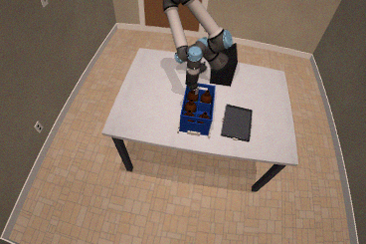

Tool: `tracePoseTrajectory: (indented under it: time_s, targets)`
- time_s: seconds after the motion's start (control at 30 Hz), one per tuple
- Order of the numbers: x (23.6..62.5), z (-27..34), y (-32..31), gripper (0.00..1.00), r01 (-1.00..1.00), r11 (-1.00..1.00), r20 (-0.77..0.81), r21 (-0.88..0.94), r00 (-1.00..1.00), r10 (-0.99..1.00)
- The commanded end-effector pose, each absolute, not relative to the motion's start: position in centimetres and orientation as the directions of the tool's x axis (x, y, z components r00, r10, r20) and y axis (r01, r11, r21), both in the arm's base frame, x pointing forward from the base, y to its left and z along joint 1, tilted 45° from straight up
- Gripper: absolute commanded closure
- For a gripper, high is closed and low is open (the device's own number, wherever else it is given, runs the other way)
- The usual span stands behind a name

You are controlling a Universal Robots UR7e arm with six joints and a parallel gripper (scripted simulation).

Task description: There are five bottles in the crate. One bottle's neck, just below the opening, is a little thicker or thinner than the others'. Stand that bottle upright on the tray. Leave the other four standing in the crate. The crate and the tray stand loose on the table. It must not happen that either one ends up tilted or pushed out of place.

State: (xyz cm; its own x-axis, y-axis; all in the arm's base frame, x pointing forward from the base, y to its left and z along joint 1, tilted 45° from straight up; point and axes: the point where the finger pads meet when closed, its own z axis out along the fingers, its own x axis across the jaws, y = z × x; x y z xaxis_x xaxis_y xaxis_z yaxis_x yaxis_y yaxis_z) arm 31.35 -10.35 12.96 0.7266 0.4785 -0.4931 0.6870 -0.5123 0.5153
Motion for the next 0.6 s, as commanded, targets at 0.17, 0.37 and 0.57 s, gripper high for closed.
tracePoseTrajectory:
  time_s: [0.17, 0.37, 0.57]
  targets:
    - [31.3, 12.9, -10.3, 0.00, 0.688, -0.513, -0.494, 0.513, 0.725, 0.479]
    - [31.5, 13.4, -10.0, 0.00, 0.686, -0.511, -0.490, 0.518, 0.728, 0.480]
    - [31.5, 13.9, -9.5, 0.00, 0.686, -0.511, -0.490, 0.518, 0.728, 0.479]
